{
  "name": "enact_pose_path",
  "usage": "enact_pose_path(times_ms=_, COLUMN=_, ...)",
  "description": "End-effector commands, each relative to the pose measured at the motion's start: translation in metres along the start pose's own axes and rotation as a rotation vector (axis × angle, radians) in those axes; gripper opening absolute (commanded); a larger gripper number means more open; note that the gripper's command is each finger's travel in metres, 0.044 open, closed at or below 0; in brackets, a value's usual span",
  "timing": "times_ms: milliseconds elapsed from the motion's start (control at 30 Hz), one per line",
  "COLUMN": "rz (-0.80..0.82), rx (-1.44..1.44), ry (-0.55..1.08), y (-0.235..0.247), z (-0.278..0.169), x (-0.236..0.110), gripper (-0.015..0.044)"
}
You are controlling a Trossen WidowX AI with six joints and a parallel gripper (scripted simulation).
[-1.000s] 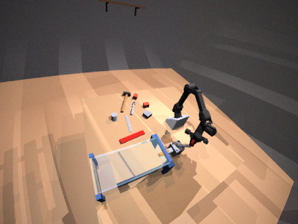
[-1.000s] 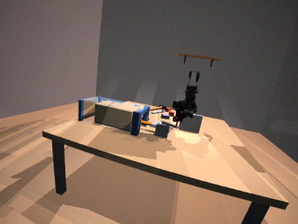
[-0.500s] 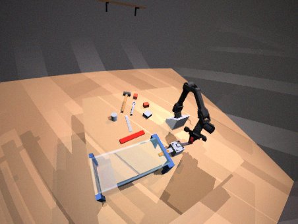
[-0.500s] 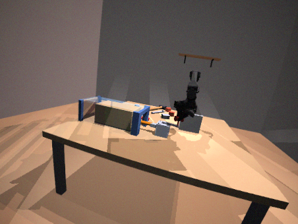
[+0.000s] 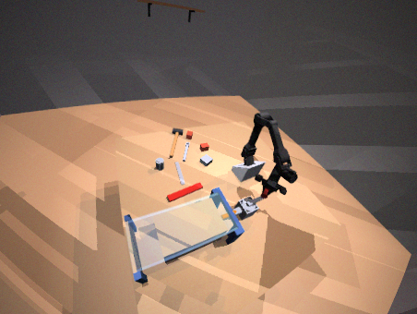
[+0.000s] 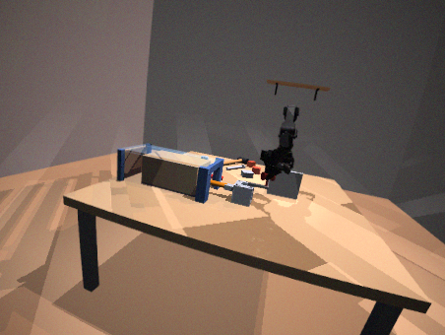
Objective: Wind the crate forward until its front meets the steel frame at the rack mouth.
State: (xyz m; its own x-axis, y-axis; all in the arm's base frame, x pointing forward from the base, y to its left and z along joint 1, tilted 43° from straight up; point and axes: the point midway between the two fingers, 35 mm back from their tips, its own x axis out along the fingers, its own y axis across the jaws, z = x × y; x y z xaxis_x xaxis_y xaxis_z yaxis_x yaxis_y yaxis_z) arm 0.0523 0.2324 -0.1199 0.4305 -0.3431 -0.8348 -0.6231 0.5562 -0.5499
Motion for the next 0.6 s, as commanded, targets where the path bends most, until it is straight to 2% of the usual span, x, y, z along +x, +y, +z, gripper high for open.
enact_pose_path(times_ms=0, rz=-0.027, rx=-0.011, ry=0.013, y=-0.021, z=-0.009, x=0.0, gripper=0.0)
enact_pose_path(times_ms=567, rz=-0.03, rx=-0.012, ry=0.014, y=-0.052, z=-0.013, x=-0.003, gripper=0.0)
